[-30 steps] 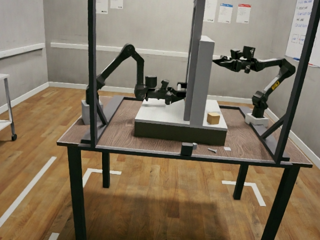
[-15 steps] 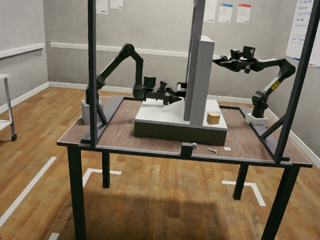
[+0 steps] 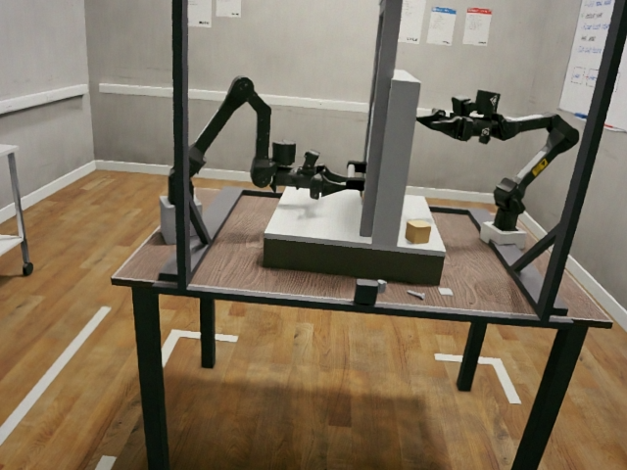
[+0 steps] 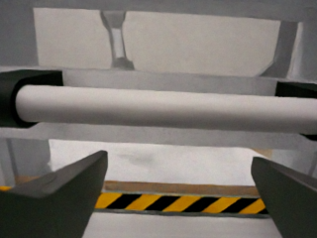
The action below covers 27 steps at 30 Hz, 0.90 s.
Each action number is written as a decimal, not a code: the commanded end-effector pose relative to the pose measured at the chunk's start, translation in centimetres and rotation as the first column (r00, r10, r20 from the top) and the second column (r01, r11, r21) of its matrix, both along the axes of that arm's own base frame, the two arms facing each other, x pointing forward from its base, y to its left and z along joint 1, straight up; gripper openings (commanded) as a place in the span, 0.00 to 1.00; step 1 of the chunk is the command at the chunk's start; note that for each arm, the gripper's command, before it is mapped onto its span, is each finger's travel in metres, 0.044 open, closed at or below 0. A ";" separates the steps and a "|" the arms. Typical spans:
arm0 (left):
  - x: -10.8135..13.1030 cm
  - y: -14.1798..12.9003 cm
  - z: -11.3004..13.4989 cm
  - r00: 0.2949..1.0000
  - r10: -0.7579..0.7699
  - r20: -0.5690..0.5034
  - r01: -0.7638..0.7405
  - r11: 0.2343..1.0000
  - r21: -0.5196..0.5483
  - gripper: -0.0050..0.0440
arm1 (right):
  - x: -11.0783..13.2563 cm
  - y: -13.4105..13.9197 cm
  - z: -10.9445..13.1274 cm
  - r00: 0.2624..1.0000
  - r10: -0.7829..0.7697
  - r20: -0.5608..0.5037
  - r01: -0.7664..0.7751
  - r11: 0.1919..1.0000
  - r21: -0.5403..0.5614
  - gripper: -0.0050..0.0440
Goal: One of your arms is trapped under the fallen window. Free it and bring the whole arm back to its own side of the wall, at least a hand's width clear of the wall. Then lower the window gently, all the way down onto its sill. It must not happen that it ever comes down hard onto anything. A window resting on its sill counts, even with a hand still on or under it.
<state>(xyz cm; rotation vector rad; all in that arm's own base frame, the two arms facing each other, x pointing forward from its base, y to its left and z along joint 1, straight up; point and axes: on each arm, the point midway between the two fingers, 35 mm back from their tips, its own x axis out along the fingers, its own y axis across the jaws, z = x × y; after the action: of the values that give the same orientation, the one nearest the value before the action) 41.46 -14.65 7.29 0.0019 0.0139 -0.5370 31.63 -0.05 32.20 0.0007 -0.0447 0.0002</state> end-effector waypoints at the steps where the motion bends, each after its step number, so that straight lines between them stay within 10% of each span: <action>1: -1.1 0.5 1.6 1.000 -0.002 0.021 0.002 1.000 -0.002 0.92 | -0.2 -0.1 1.3 1.000 -0.004 0.030 0.004 1.000 0.001 0.92; 15: -6.5 2.3 2.5 1.000 -0.002 -0.020 0.002 1.000 0.007 0.92 | -0.2 -0.1 1.3 1.000 -0.004 0.030 0.004 1.000 0.001 0.92; 17: -3.4 2.8 7.1 0.994 0.054 0.095 -0.052 0.998 -0.023 0.92 | -0.2 -0.1 1.3 1.000 -0.004 0.030 0.004 1.000 0.001 0.92; 27: -2.4 4.7 8.8 0.989 0.137 0.049 -0.136 0.991 -0.013 0.92 | -0.2 -0.1 1.3 1.000 -0.004 0.030 0.004 1.000 0.001 0.92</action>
<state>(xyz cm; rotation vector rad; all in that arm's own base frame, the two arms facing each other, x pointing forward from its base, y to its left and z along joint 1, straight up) 38.07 -10.95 12.52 0.0019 0.0217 -0.4460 31.63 -0.05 32.20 0.0007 -0.0447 0.0002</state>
